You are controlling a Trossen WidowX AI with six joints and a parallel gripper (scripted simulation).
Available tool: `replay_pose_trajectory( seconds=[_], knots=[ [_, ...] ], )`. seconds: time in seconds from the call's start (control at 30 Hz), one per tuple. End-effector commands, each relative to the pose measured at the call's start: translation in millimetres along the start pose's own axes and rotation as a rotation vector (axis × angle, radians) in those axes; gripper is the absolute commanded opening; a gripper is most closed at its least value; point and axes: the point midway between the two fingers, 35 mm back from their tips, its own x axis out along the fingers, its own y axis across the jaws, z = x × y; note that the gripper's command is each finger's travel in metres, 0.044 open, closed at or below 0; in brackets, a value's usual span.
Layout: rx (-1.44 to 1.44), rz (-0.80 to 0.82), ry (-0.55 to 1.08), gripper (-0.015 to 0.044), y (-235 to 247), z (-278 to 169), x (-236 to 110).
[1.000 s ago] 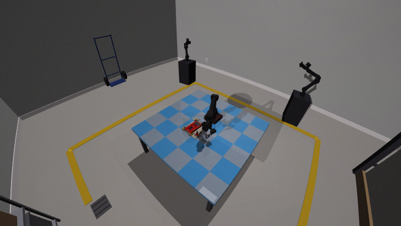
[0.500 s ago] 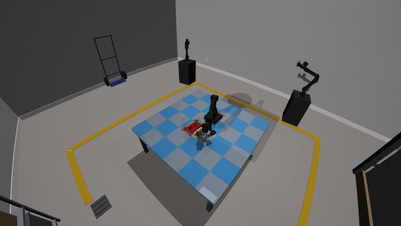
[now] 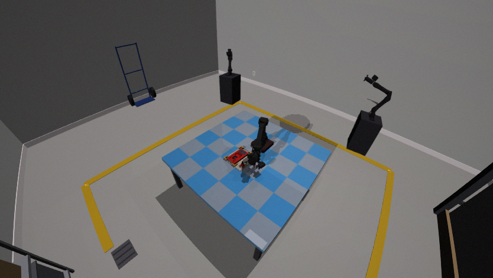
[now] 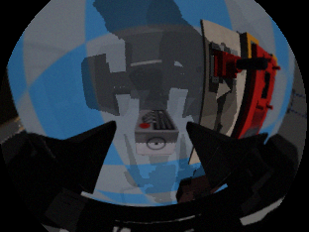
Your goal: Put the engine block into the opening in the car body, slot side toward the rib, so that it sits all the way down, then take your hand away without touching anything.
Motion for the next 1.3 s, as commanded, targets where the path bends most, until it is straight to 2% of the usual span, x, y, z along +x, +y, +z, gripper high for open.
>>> replay_pose_trajectory(
  seconds=[0.0,0.33,0.57,0.7,1.27],
  knots=[
    [0.002,-0.008,0.002,0.0414,-1.7,-1.1,4.5],
    [0.002,-0.008,0.002,0.0151,-1.7,-1.1,4.5],
    [0.002,-0.008,0.002,0.0105,-1.7,-1.1,4.5],
    [0.001,-0.009,0.002,0.0,-1.6,-0.4,2.5],
    [-0.001,-0.011,0.001,0.0,1.5,9.6,-43.9]
  ],
)
